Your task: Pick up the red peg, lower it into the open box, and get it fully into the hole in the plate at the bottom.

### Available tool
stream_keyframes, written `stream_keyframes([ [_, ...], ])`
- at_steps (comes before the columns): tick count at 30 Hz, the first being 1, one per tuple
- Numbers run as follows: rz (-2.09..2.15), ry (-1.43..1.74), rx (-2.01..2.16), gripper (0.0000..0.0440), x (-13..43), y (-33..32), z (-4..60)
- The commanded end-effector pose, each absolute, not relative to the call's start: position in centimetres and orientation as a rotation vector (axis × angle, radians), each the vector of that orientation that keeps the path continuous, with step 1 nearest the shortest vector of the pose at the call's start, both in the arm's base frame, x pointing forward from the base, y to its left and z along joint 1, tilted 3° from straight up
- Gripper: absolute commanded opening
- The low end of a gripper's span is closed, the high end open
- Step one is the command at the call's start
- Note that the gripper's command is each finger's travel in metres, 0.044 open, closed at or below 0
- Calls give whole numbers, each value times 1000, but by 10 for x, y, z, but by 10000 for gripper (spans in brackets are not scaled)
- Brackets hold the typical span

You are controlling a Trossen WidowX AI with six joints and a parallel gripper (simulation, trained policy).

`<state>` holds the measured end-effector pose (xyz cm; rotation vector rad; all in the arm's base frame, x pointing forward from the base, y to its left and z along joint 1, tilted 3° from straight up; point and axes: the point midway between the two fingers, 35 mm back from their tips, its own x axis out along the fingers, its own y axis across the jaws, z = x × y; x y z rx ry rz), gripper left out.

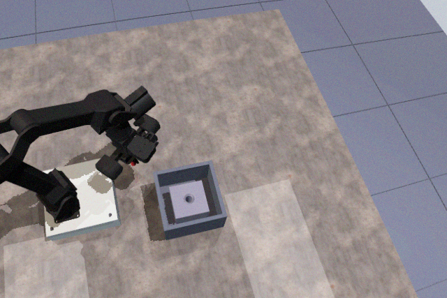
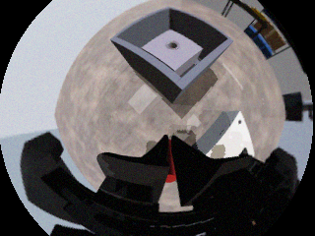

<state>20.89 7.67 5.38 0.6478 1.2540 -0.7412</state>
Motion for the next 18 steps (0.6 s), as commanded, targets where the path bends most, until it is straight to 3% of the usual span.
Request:
stream_keyframes([
  [1, -737, 1225, 628, 0, 218, 70, 67],
  [18, -796, 1142, 629, 0, 267, 23, 114],
])
